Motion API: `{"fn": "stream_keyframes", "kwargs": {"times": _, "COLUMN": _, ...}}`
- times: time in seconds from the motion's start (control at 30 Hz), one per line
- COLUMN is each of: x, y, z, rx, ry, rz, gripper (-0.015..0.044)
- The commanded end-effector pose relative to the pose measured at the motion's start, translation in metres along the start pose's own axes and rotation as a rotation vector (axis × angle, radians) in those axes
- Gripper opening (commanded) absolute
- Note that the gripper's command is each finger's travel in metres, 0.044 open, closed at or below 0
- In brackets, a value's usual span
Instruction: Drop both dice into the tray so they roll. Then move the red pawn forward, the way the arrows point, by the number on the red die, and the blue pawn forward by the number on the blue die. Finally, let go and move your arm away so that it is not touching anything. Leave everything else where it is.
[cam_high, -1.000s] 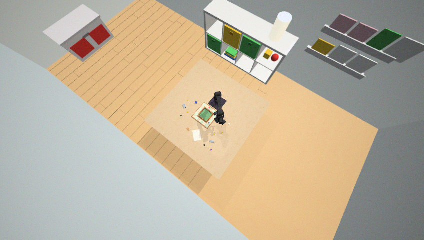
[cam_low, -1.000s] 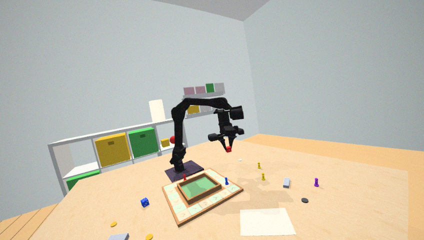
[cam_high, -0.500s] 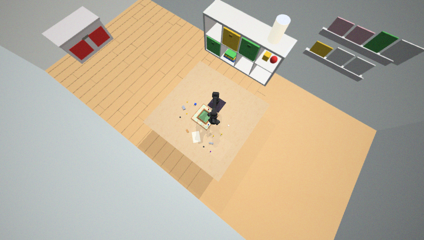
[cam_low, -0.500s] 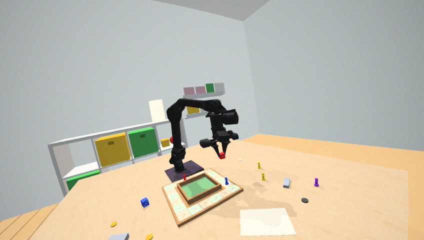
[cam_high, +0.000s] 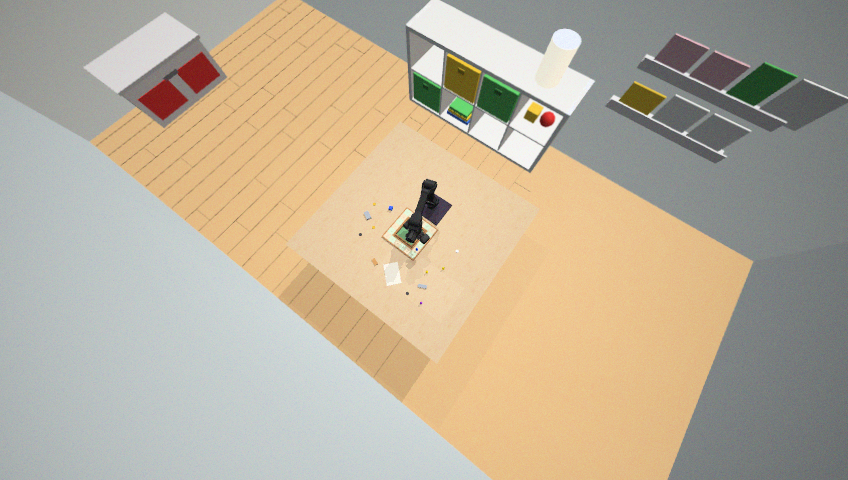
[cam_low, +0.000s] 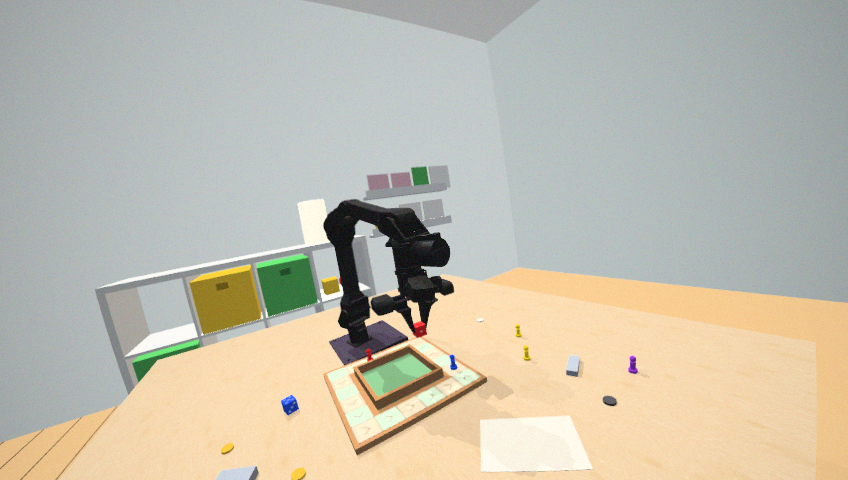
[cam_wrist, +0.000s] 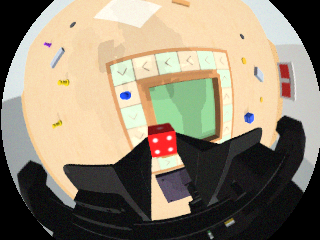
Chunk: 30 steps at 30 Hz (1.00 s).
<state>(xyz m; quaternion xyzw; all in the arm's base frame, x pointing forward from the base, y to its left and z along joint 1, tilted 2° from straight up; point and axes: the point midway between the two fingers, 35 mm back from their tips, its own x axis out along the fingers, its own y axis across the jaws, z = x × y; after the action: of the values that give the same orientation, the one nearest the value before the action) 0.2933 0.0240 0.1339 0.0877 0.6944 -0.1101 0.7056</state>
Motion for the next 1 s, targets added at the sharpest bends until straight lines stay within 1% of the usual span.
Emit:
{"fn": "stream_keyframes", "kwargs": {"times": 0.0, "x": 0.003, "y": -0.024, "z": 0.0, "rx": -0.036, "ry": -0.008, "rz": -0.004, "gripper": 0.0}}
{"fn": "stream_keyframes", "kwargs": {"times": 0.3, "x": 0.013, "y": -0.068, "z": -0.004, "rx": -0.097, "ry": -0.007, "rz": -0.01, "gripper": 0.0}}
{"fn": "stream_keyframes", "kwargs": {"times": 0.5, "x": 0.014, "y": -0.071, "z": -0.005, "rx": -0.102, "ry": -0.029, "rz": -0.009, "gripper": 0.0}}
{"fn": "stream_keyframes", "kwargs": {"times": 0.97, "x": 0.021, "y": -0.068, "z": 0.001, "rx": -0.108, "ry": -0.499, "rz": 0.013, "gripper": 0.0}}
